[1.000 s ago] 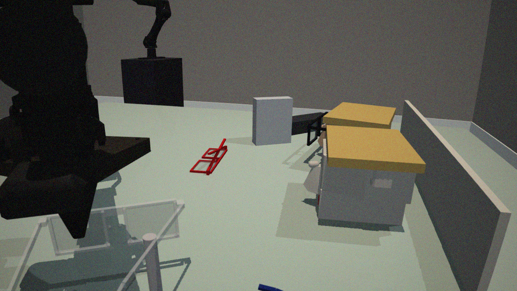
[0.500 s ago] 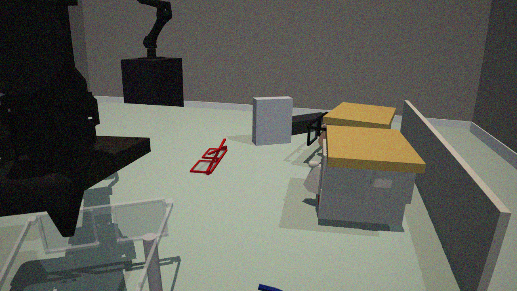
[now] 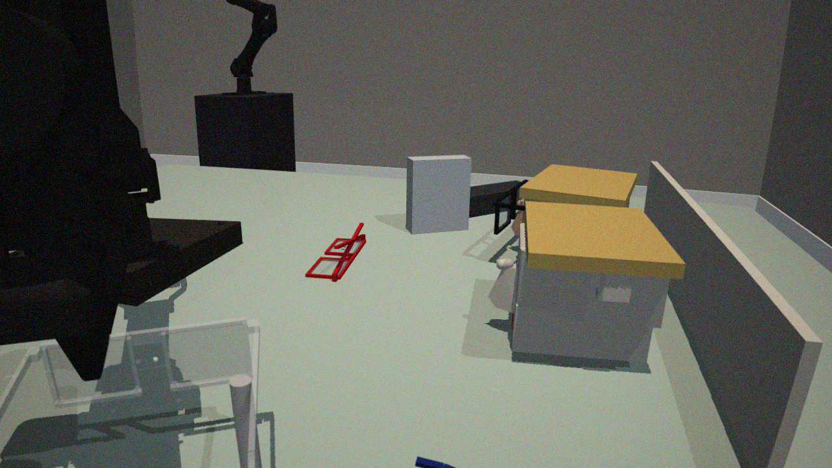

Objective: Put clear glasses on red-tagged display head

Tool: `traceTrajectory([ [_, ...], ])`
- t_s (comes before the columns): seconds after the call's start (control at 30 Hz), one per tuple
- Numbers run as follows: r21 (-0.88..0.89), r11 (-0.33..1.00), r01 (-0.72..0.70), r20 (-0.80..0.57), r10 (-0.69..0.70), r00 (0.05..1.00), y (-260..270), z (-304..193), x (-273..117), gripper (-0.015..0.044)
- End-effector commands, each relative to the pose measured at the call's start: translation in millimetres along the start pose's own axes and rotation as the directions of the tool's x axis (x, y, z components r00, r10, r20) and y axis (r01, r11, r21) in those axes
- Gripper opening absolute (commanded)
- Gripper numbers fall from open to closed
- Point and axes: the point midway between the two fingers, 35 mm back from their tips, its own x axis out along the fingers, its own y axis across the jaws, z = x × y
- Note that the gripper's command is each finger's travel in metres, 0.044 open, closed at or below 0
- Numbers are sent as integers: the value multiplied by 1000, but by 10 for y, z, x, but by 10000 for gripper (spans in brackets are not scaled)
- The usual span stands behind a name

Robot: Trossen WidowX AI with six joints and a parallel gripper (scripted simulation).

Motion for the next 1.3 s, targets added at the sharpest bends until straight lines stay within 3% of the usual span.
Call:
traceTrajectory([
  [0.0, 0, 1000, 1, 9, -1, 1000, -11, 50, 7, 0],
  [1.27, 0, 1000, 1, 8, -1, 1000, -9, -9, -19, 0],
])
